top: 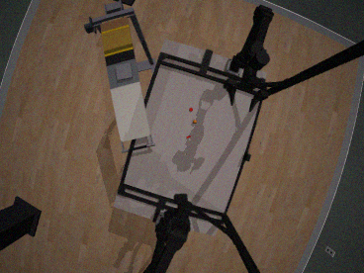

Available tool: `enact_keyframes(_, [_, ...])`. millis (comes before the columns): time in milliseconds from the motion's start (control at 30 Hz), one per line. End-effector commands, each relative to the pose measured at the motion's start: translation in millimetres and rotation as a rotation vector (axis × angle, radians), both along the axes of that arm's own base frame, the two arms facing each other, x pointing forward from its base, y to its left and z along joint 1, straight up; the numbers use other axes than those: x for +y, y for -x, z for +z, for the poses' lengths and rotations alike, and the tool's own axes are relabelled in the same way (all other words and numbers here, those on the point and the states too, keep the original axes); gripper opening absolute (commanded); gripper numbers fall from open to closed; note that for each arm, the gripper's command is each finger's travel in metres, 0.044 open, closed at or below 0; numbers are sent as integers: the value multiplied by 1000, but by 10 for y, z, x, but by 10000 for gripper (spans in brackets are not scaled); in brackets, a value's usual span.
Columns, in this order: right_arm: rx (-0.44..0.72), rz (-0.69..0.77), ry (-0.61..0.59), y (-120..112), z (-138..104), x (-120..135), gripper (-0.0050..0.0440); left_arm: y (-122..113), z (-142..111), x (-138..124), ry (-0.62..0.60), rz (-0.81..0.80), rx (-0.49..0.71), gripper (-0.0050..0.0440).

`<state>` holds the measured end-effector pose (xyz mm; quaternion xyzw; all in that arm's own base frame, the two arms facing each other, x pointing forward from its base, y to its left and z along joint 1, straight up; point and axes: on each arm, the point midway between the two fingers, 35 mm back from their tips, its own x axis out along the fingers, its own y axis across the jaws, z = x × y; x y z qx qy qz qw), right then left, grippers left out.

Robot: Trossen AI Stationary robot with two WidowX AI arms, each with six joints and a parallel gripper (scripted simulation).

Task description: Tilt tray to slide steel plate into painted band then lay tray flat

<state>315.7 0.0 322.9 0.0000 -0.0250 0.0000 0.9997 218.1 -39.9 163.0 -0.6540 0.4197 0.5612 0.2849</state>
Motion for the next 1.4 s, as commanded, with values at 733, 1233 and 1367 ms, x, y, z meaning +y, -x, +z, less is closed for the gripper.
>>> enact_keyframes(733, [4,0,-1,153,164,44,440,-144,20,105,-15,-153,-75,440])
enact_keyframes(1233, [14,0,-3,572,472,101,440,-439,64,372,-78,-484,-227,440])
enact_keyframes(1367, [17,0,-4,723,549,106,440,-524,78,465,-104,-586,-268,440])
